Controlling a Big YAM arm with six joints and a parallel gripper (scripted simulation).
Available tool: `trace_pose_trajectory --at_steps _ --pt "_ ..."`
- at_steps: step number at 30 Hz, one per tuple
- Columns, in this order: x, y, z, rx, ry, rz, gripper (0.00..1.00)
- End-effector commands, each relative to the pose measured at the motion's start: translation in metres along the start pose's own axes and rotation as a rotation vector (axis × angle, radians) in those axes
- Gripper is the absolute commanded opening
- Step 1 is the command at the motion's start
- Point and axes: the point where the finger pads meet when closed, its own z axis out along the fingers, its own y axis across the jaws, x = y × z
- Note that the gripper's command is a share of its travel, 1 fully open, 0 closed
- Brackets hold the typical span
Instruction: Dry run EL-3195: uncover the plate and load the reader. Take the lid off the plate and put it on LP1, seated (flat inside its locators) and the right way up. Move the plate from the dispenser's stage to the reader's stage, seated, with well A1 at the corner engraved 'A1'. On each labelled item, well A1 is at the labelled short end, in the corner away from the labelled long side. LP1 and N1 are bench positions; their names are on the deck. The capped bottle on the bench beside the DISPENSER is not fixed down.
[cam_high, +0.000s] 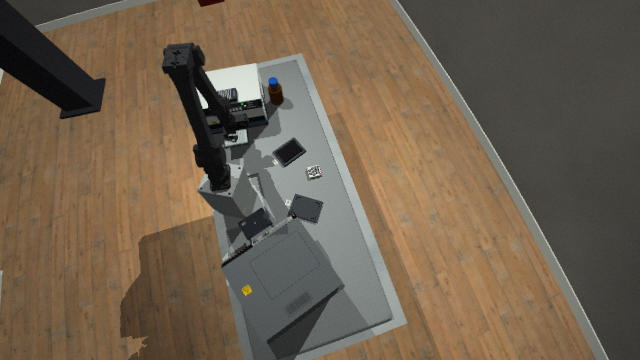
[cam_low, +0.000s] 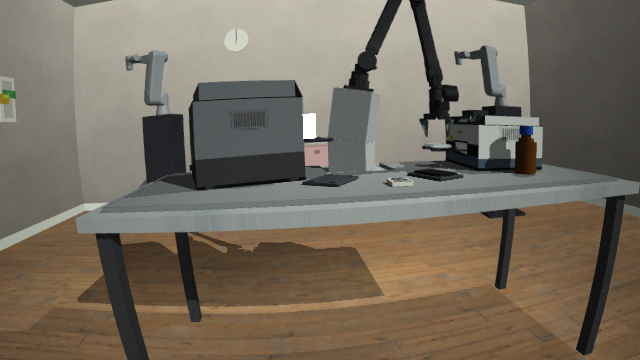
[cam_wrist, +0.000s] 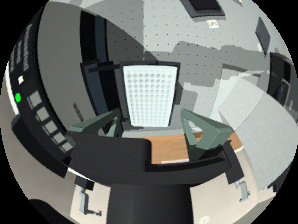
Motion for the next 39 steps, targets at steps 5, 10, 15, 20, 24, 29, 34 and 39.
trace_pose_trajectory --at_steps 5,10,15,20,24,29,34,39 --pt "0.002 0.013 0.003 -0.027 -0.003 0.002 1.0" --pt "0.004 -0.002 0.007 0.007 -0.001 0.001 1.0" --pt "0.004 0.005 0.01 -0.008 -0.001 0.001 1.0" --pt "0.004 0.011 0.007 -0.027 -0.003 0.002 1.0" --pt "0.004 0.012 0.011 -0.026 -0.003 0.002 1.0" --pt "0.004 0.008 0.015 -0.017 -0.002 0.001 1.0" --pt "0.006 0.003 0.02 -0.008 -0.002 0.001 1.0" --pt "0.005 0.009 0.018 -0.018 -0.003 0.002 1.0"
